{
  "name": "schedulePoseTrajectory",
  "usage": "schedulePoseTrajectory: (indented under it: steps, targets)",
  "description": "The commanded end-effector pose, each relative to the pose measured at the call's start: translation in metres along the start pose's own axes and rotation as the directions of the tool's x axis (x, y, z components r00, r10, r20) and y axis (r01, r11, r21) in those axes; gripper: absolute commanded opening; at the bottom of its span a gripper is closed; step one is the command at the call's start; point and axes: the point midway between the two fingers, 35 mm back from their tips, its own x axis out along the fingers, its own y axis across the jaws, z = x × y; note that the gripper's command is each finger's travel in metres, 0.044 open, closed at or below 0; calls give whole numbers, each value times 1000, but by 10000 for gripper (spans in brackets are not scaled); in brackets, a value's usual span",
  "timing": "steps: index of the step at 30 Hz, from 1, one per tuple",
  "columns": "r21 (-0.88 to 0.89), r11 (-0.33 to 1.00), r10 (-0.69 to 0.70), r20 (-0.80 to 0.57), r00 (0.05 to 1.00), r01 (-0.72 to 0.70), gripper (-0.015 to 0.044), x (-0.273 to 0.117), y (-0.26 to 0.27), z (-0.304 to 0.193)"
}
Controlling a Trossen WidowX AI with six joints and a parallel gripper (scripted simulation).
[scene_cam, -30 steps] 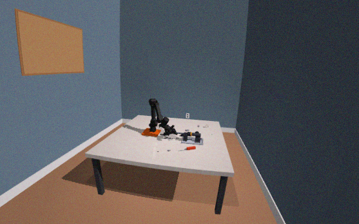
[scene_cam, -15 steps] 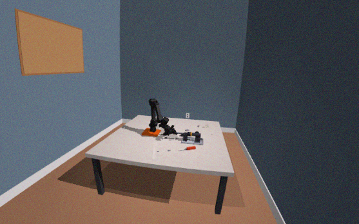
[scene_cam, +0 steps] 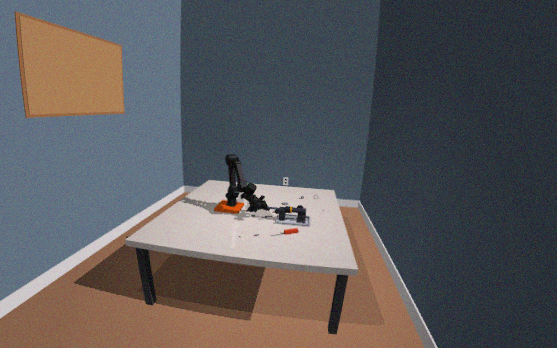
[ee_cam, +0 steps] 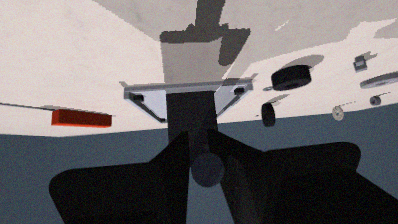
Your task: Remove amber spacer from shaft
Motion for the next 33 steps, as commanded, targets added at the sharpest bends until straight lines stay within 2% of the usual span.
schedulePoseTrajectory:
  steps: [1, 33]
  targets:
    - [-4, 1000, 1, 1, 1000, -1, 0, -1, 0, 1]
    - [-4, 1000, 1, 1, 1000, -1, 0, -4, 0, 2]
